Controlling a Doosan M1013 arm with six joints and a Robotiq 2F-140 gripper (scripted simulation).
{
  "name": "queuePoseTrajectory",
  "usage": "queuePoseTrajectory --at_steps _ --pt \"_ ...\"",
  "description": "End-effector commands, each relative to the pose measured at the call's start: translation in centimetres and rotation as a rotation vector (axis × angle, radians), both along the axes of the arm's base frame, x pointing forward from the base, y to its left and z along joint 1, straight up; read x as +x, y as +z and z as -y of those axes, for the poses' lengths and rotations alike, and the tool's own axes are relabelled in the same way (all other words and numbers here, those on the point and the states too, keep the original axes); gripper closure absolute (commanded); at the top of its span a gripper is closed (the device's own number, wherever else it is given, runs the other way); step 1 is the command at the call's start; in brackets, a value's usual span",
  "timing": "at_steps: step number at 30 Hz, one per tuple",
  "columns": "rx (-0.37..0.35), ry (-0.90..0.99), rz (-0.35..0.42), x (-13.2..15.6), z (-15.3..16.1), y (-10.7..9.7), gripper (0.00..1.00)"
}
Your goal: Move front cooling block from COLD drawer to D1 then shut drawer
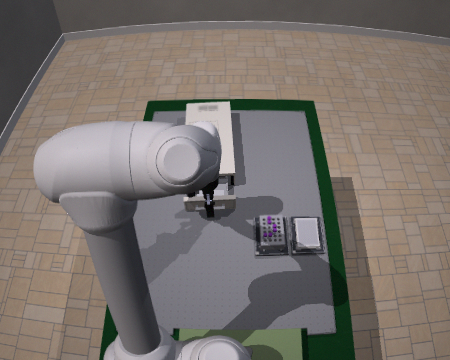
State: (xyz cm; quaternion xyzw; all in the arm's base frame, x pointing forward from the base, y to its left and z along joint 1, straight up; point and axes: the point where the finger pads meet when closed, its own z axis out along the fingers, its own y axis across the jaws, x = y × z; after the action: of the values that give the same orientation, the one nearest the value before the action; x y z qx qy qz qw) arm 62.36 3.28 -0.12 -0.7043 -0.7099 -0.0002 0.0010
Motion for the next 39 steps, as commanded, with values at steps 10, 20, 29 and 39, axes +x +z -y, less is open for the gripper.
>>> queuePoseTrajectory --at_steps 10,20,29,39 --pt "0.000 0.000 0.001 1.5 0.0 0.1 0.90" --pt "0.000 0.000 0.001 2.6 0.0 0.1 0.90" --pt "0.000 0.000 0.002 3.5 0.0 0.1 0.90" --pt "0.000 0.000 0.002 4.8 0.0 0.1 0.90"
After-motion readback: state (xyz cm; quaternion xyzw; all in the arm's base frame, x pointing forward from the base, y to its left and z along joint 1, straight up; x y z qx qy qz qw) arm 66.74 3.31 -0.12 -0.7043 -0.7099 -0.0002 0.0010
